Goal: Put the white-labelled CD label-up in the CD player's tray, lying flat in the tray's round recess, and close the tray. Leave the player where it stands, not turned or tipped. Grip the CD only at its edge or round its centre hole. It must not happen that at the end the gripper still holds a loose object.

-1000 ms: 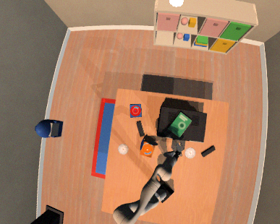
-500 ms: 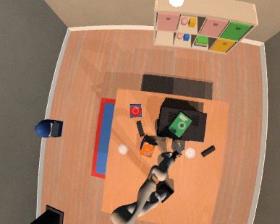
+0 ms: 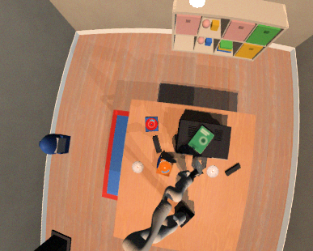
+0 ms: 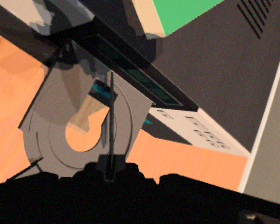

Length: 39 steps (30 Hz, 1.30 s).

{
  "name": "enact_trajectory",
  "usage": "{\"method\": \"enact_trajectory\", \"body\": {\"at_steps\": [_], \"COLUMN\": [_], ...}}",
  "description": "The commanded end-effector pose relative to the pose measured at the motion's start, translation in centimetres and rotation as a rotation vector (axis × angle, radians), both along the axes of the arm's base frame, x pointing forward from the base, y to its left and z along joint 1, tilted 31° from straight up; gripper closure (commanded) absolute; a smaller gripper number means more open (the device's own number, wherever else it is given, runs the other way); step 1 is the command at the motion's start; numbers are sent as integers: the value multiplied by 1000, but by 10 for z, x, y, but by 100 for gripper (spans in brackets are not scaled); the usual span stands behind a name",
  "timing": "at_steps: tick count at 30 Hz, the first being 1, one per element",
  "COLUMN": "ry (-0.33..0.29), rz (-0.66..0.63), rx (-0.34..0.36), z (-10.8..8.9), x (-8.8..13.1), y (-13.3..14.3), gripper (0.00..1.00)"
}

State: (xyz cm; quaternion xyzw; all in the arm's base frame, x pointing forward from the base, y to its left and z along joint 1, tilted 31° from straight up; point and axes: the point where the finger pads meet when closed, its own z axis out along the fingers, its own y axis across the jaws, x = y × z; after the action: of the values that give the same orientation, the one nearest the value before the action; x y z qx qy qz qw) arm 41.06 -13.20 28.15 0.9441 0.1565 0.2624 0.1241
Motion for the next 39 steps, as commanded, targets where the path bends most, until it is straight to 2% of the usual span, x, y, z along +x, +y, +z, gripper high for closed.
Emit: {"method": "enact_trajectory", "body": {"at_steps": [1, 39], "ry": [-5, -43], "rz": [-5, -53], "rx": [-12, -97], "z": [0, -5], "x": [0, -3], "y": [2, 15], "gripper": [89, 89]}}
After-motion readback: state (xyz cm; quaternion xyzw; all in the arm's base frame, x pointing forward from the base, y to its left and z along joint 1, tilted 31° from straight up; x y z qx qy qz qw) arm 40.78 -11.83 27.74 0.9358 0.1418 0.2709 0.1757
